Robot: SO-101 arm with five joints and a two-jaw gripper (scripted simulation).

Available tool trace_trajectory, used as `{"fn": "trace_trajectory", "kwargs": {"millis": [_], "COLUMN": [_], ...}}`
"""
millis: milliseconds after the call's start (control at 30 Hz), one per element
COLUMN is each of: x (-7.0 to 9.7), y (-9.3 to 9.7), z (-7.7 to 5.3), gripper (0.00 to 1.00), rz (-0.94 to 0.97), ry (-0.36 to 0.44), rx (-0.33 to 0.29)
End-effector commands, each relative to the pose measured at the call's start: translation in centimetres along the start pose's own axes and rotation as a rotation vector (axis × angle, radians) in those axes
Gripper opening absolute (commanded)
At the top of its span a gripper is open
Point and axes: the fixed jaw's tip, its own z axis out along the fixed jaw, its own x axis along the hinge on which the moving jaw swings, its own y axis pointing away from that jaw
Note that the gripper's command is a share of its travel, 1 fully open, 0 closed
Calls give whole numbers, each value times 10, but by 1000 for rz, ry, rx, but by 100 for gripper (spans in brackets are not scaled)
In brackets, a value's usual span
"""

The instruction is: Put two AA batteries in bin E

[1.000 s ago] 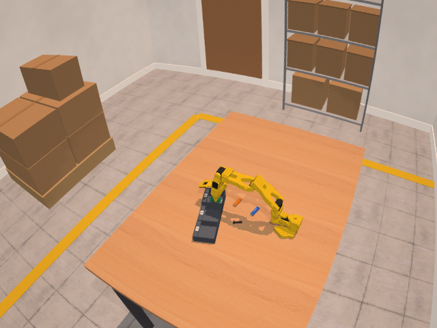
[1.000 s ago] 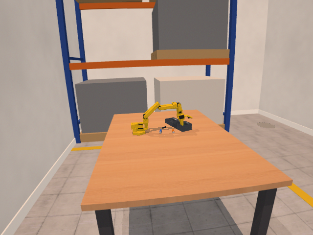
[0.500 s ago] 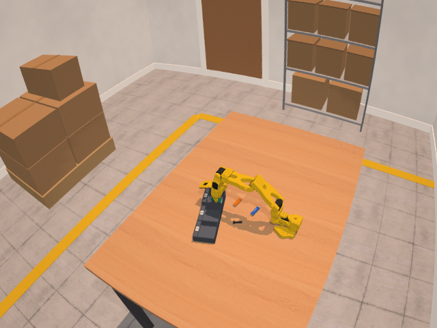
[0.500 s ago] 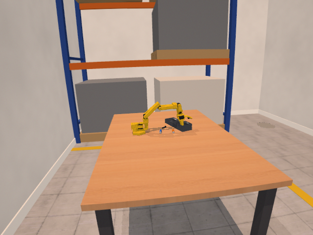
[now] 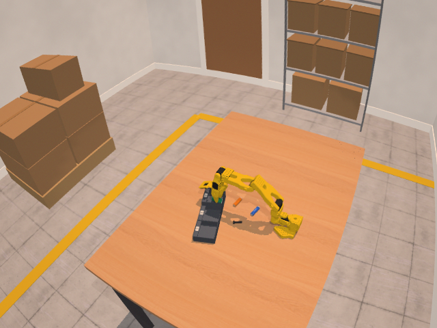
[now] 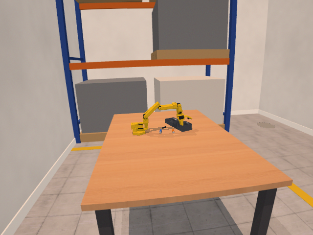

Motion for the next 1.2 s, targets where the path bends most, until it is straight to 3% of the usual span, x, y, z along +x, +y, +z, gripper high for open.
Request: {"fn": "trace_trajectory", "kwargs": {"millis": [0,233,500,1167], "x": [-7,-7,-20,-22], "y": [-3,-3,-3,-3], "z": [-22,-37,-56,-58], "gripper": [16,16,16,16], "rz": [2,3,3,3], "ry": [-58,-69,-181,-193], "rx": [1,1,2,2]}}
